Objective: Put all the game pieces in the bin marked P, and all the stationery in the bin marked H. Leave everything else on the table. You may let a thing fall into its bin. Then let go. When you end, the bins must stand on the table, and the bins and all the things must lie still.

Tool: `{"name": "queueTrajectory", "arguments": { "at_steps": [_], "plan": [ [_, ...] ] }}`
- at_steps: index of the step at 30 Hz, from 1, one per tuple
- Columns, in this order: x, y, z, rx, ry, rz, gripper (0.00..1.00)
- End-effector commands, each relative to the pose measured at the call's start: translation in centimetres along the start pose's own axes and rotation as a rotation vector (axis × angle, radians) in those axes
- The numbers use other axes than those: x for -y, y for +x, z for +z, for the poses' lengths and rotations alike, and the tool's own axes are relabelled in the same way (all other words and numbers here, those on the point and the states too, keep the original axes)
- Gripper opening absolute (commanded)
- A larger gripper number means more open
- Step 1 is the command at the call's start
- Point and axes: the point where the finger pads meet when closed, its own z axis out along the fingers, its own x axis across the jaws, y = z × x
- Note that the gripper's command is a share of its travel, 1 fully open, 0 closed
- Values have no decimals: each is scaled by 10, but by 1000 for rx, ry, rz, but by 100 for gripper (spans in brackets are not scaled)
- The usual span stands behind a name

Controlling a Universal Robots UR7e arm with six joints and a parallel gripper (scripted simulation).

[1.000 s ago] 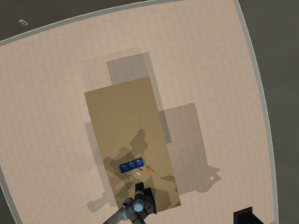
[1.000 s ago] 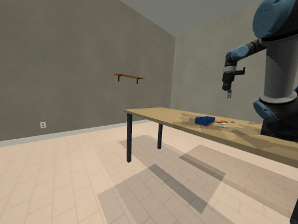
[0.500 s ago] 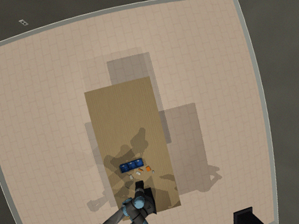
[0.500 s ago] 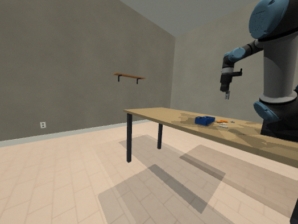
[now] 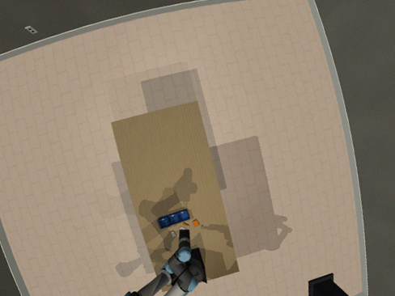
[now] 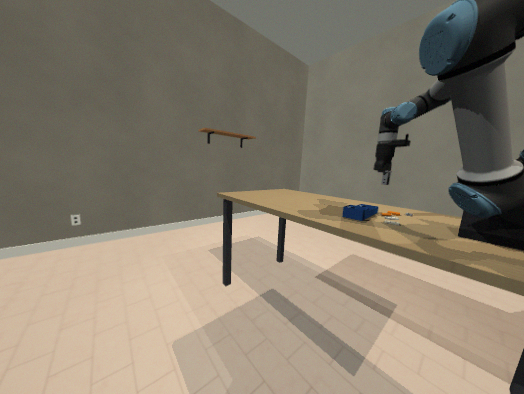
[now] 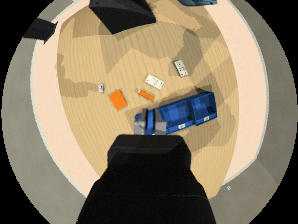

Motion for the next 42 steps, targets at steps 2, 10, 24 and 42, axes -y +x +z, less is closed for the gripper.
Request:
{"name": "queueTrajectory", "arguments": {
  "at_steps": [2,10,24,42],
  "plan": [
    [-36,3,35,6,-3,157,31],
    [-76,8,75,-4,0,359,31],
    [-76,8,75,-12,6,688,31],
    [-76,8,75,-16,11,1127,31]
  ]
}}
